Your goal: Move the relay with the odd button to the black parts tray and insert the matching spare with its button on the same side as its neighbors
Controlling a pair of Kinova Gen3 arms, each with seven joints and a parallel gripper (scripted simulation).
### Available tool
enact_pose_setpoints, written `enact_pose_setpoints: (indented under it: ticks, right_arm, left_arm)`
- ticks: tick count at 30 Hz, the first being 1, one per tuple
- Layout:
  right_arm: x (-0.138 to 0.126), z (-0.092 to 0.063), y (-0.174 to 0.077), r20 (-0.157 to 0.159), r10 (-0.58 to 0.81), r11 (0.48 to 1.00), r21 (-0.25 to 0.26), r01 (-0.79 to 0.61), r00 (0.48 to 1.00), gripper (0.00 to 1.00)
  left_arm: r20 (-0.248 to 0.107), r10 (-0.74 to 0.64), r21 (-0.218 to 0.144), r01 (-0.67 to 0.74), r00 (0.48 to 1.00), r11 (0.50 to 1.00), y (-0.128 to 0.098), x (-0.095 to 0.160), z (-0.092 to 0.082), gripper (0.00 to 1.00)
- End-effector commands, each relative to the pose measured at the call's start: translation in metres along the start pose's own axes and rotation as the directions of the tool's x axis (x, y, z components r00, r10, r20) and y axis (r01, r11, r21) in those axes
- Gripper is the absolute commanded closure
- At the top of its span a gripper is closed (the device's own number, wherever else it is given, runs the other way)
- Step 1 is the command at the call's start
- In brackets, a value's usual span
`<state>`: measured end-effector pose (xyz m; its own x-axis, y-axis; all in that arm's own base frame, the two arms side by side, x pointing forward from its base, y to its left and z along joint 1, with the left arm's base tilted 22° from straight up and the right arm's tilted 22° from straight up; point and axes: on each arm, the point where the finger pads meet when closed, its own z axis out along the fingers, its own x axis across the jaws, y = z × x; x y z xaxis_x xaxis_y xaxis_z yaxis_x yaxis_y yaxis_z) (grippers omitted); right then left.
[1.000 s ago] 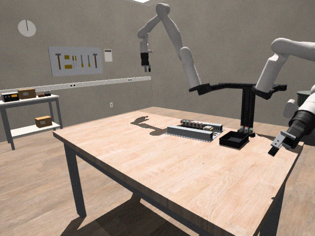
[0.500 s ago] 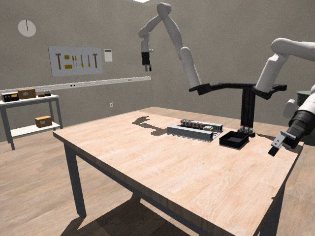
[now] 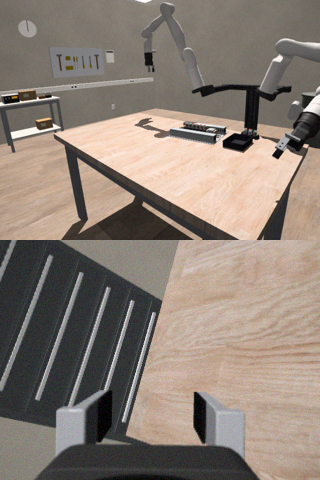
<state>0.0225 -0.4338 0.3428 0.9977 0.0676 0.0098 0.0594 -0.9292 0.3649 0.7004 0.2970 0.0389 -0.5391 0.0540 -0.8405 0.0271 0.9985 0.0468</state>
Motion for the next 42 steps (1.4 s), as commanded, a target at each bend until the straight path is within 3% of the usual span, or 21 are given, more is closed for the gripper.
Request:
enact_pose_setpoints:
  ticks: [1, 42]
  right_arm:
    - [-0.0015, -0.0013, 0.0003, 0.0, 0.007, 1.0, -0.003, -0.007, 1.0, 0.0]
    - [-0.0062, -0.004, 0.0003, 0.0, 0.03, 1.0, -0.009, -0.03, 1.0, 0.0]
  left_arm:
    - [0.002, 0.001, 0.0, -0.001, 1.0, 1.0, -0.0003, -0.0016, -0.0003, 0.0]
    - [0.002, 0.001, 0.0, -0.001, 1.0, 1.0, -0.0003, -0.0016, -0.0003, 0.0]
